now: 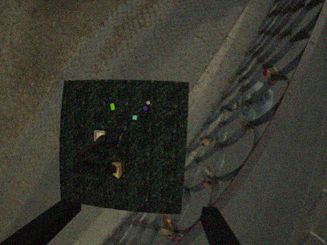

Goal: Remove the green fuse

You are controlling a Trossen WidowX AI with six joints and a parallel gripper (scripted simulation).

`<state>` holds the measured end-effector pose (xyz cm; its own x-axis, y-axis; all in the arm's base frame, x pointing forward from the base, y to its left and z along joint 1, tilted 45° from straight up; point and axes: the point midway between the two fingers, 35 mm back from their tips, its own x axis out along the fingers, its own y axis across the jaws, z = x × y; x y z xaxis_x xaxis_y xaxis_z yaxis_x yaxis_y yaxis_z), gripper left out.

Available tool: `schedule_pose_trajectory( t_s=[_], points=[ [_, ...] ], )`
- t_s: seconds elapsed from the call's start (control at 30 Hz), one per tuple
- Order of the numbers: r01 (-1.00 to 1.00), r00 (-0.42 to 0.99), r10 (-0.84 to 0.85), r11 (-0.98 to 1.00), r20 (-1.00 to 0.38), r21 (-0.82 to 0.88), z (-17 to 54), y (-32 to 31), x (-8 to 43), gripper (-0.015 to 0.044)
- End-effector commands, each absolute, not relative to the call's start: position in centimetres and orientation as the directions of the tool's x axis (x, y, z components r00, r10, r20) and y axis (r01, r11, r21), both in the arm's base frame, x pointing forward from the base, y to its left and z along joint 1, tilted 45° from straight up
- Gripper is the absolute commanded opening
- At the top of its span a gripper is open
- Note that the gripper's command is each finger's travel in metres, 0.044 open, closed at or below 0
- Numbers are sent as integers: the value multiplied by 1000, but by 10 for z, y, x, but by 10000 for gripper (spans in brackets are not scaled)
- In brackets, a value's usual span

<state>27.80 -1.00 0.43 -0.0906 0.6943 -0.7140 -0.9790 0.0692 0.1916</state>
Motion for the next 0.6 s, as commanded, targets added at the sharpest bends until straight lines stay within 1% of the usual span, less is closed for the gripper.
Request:
schedule_pose_trajectory(
  t_s=[0.0,0.57],
  points=[
    [-980,-90,689,66,-719,185,7,-13,280,0],
    [-980,-90,690,67,-719,186,13,-19,281,0]
  ],
)
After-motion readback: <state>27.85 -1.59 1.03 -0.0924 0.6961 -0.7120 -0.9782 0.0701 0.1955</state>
